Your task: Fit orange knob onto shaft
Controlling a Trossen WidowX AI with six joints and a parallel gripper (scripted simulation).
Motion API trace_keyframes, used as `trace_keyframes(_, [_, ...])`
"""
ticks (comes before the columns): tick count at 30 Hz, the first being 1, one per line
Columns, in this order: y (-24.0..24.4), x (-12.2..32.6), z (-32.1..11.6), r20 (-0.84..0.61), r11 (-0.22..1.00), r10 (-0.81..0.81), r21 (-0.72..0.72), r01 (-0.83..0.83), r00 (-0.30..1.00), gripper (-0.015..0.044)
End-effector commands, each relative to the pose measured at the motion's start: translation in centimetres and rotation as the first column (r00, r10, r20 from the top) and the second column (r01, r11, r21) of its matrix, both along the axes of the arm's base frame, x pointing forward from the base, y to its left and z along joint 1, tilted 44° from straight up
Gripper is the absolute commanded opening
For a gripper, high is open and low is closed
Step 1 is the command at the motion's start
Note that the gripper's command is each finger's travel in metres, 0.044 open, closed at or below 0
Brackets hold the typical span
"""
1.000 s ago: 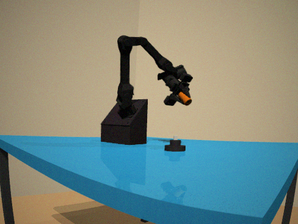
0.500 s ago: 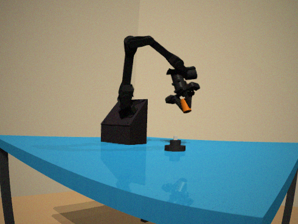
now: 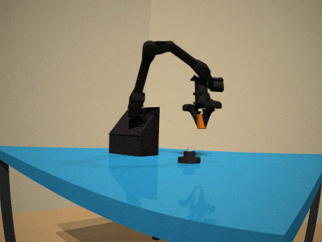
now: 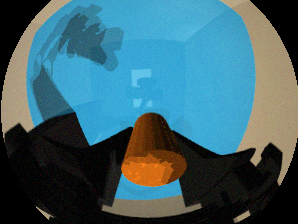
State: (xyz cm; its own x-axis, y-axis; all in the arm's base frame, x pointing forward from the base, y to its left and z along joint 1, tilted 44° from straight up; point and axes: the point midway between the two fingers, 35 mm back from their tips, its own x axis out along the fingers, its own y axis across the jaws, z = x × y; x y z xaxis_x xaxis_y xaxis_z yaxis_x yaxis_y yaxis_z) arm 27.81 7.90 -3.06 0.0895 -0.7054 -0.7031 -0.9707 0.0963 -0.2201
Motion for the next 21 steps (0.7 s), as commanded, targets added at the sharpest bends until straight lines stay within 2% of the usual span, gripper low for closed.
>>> trace_keyframes(1, [-0.3,0.3,-0.9,-0.012,1.000,-0.004,0.014,0.004,1.000,0.0000])
trace_keyframes(21, [-7.7,2.0,-9.0,-0.026,0.999,-0.030,0.021,0.030,0.999,0.0000])
